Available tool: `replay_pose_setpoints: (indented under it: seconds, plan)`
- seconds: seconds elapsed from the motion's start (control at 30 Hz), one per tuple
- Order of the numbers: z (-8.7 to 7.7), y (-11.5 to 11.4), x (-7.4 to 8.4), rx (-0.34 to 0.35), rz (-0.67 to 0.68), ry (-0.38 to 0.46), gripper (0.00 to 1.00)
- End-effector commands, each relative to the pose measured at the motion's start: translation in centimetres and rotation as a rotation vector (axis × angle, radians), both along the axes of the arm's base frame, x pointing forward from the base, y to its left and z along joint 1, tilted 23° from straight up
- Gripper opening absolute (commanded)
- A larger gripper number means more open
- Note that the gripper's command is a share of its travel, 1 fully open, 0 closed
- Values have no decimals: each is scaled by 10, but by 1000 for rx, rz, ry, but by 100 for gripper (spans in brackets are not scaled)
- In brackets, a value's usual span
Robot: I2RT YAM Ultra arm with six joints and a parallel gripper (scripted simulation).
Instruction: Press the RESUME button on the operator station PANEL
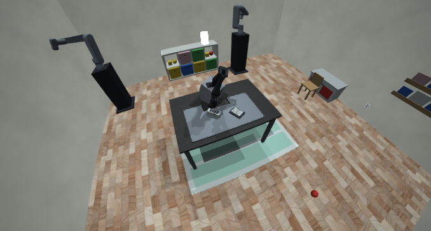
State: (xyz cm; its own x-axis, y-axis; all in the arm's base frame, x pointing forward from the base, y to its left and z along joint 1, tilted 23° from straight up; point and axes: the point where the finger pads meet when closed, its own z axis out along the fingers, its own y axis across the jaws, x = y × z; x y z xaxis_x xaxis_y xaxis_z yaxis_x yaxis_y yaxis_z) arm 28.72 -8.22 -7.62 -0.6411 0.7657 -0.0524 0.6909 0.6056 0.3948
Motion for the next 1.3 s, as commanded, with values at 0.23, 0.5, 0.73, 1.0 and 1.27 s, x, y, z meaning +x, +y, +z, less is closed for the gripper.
replay_pose_setpoints:
  seconds: [0.23,0.5,0.73,1.0,1.27]
  plan:
    - [2,-3,3,-10,-5,-10,0]
    - [2,-3,3,-10,-5,-10,0]
    - [41,-12,6,-28,-10,-34,0]
    - [63,-11,2,-26,-9,-35,0]
    - [54,-7,-6,-7,-10,-3,0]
